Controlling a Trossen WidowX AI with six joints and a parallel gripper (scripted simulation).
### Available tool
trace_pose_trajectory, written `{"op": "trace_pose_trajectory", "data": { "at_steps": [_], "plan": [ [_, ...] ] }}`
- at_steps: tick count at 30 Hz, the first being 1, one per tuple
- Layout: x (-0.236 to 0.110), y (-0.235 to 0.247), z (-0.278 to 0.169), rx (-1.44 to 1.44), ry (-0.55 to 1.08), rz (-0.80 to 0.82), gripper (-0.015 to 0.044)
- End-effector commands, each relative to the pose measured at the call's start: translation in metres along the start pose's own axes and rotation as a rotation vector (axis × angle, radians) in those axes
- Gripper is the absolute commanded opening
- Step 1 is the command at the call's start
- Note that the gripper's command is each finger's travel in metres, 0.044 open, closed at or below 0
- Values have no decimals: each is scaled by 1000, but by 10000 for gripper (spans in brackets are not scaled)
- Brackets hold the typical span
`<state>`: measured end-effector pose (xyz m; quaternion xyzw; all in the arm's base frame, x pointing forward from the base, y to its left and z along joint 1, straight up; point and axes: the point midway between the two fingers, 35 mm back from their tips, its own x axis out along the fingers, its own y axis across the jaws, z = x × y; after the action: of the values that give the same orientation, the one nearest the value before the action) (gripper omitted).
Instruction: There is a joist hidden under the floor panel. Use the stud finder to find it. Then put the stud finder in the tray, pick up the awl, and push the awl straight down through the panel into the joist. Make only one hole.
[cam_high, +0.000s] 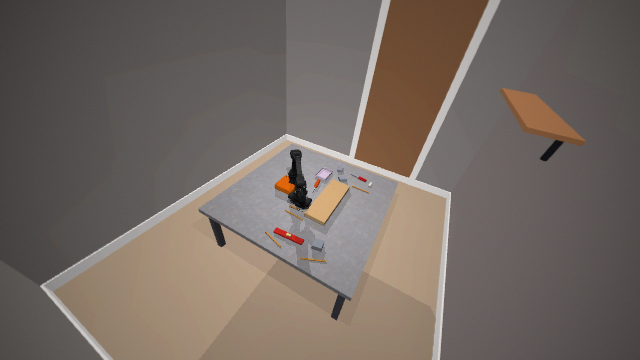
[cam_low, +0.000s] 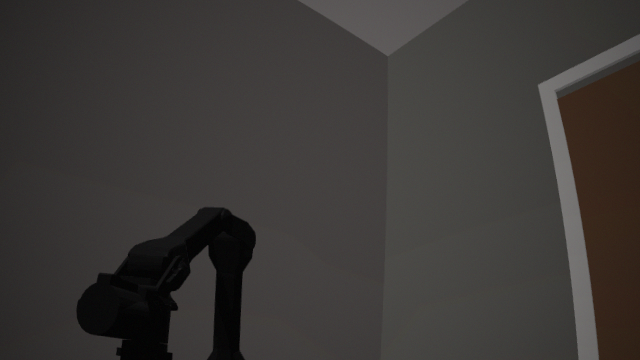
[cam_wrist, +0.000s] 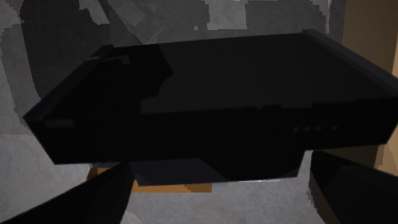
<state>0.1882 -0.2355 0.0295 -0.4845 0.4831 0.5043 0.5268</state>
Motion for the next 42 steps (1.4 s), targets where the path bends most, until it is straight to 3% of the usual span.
{"op": "trace_pose_trajectory", "data": {
  "at_steps": [1, 19, 32, 42],
  "plan": [
    [11, 2, 3, -5, -16, 7, 440],
    [13, 2, 3, -5, -16, 7, 340],
    [-8, 1, 3, -5, -16, 7, 0],
    [-29, 1, 5, -5, -16, 7, 0]
  ]
}}
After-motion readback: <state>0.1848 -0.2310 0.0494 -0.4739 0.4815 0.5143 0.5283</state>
